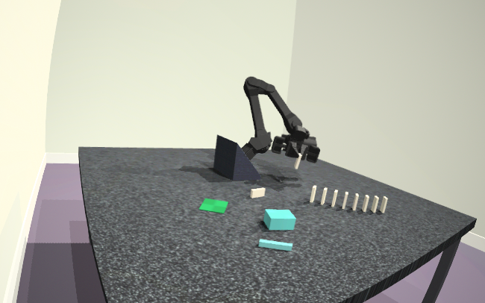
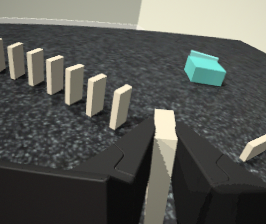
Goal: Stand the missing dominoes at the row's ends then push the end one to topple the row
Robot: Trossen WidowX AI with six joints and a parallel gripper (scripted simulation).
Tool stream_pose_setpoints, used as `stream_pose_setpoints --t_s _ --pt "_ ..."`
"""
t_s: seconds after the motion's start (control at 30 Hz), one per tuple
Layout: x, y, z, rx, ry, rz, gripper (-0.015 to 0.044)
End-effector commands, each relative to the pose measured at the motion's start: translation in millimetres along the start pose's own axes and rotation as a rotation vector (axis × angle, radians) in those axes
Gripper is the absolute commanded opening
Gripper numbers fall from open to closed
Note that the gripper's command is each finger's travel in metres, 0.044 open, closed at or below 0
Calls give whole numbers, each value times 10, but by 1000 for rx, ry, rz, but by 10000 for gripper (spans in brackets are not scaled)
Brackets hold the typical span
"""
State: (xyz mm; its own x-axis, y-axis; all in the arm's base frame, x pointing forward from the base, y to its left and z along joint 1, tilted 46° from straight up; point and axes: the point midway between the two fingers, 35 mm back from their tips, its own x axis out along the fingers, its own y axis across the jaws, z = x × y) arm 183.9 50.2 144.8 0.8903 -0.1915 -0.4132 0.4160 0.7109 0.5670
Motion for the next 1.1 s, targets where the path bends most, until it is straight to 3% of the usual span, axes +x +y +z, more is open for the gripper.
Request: stream_pose_setpoints --t_s 0.0,1.07 --pt "-40 31 19 89 -39 60 22" --pt "3 103 -148 121 -49 80 22"
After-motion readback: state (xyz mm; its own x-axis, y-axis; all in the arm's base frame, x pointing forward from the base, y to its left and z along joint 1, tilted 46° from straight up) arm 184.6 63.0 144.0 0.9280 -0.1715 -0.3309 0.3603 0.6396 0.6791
